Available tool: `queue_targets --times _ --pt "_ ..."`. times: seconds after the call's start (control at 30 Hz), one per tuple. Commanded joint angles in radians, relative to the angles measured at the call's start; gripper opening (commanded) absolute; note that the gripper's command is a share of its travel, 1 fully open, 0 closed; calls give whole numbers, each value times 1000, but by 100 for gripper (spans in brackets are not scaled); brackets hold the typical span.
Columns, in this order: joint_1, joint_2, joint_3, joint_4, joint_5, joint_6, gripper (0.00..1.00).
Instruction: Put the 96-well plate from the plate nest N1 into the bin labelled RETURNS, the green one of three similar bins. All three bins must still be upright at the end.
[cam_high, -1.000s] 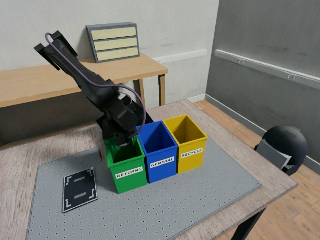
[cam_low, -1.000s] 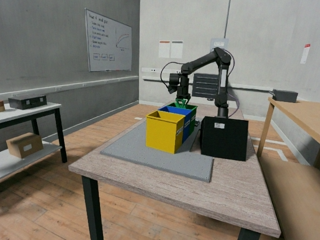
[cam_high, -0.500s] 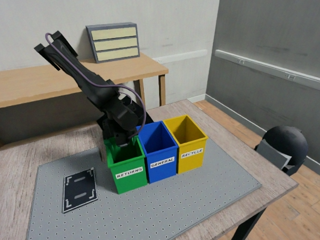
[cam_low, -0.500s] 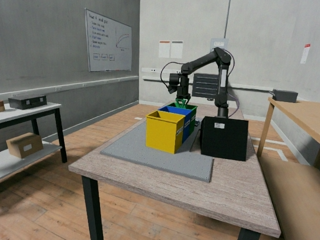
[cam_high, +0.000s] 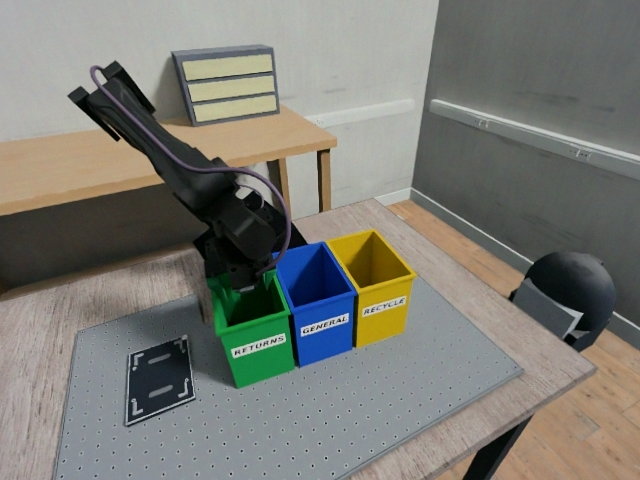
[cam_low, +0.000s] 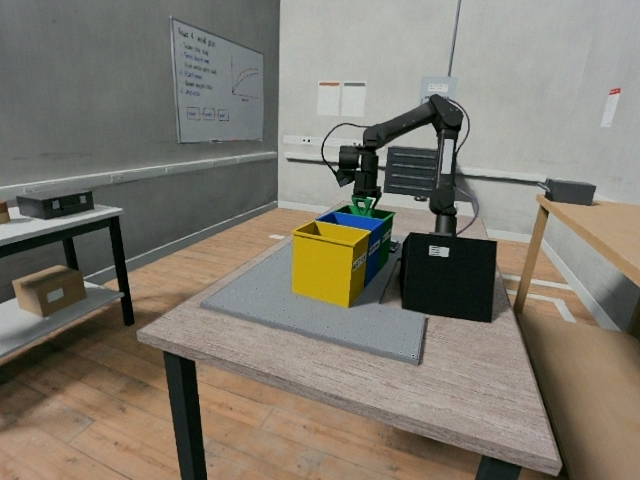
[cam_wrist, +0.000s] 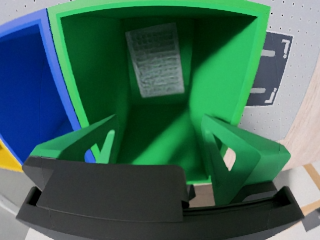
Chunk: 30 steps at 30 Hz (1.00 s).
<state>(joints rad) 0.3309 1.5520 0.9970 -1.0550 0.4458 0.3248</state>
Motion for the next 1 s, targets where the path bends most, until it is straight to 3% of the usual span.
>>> queue_targets --times 0.0,0.97 --pt "31 -34 53 -45 4 21 82" --pt "102 -45 195 -233 -4 100 82"
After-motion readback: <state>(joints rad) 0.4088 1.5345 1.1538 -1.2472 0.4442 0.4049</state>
